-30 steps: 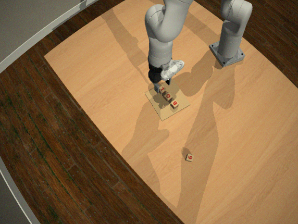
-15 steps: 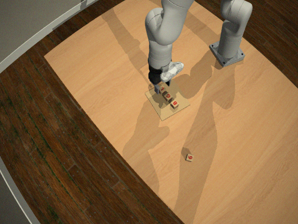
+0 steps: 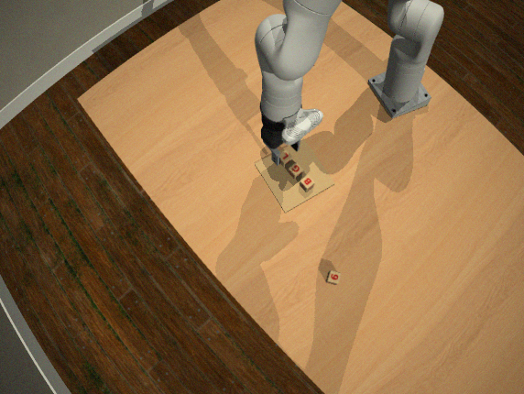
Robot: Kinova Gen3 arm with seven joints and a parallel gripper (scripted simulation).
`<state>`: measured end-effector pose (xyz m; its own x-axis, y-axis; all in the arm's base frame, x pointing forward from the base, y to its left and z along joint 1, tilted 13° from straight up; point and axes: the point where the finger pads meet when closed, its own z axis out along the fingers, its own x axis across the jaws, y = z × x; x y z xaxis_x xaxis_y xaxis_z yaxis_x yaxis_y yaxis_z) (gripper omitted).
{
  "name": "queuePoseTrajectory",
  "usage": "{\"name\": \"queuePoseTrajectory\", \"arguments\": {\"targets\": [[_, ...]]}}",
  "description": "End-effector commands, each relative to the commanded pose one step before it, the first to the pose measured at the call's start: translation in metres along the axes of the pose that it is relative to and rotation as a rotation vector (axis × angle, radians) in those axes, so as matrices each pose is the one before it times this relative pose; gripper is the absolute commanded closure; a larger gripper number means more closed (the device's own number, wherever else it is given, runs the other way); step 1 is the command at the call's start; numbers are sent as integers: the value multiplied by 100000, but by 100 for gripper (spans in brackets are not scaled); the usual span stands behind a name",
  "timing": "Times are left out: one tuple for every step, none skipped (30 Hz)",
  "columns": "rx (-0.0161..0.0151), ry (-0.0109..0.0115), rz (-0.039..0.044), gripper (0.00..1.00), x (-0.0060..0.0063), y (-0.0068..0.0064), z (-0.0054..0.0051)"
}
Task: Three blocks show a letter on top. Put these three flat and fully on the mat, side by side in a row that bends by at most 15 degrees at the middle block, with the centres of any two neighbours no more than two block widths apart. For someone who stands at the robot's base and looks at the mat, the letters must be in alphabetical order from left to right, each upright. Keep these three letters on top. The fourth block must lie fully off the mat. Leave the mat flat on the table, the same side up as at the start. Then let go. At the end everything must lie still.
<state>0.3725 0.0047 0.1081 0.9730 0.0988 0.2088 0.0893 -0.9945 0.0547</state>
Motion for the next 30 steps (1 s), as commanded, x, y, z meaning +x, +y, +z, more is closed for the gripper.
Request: {"name": "queuePoseTrajectory", "arguments": {"targets": [[13,129,11,0,42,2,-35],[0,0,0,0,0,0,0],[0,0,0,0,0,0,8],[0,0,0,0,0,0,19],[0,1,-1,0,0,0,35],[0,1,-1,0,0,0,53],[0,0,-1,0,0,0,73],[0,0,0,0,0,0,94],[0,-1,1,0,-1,1,114],[0,0,0,0,0,0,136],[0,1,-1,0,1,-1,156],[0,-1,2,0,-1,1,173],[0,1,-1,0,0,0,187],[0,0,0,0,0,0,198],[0,-1,1,0,-1,0,204],[0,1,-2,0,1,0,204],[0,-2,3,0,-1,1,204],[0,0,0,0,0,0,0],[0,0,0,0,0,0,0],[0,2,-3,0,1,-1,197],[0,-1,1,0,-1,0,190],[0,0,-1,0,0,0,177],[0,1,-1,0,0,0,163],[0,-1,2,0,-1,0,148],[0,0,-1,0,0,0,129],[0,1,-1,0,1,0,109],[0,0,0,0,0,0,90],[0,0,1,0,0,0,70],[0,-1,1,0,0,0,51],[0,0,1,0,0,0,33]]}}
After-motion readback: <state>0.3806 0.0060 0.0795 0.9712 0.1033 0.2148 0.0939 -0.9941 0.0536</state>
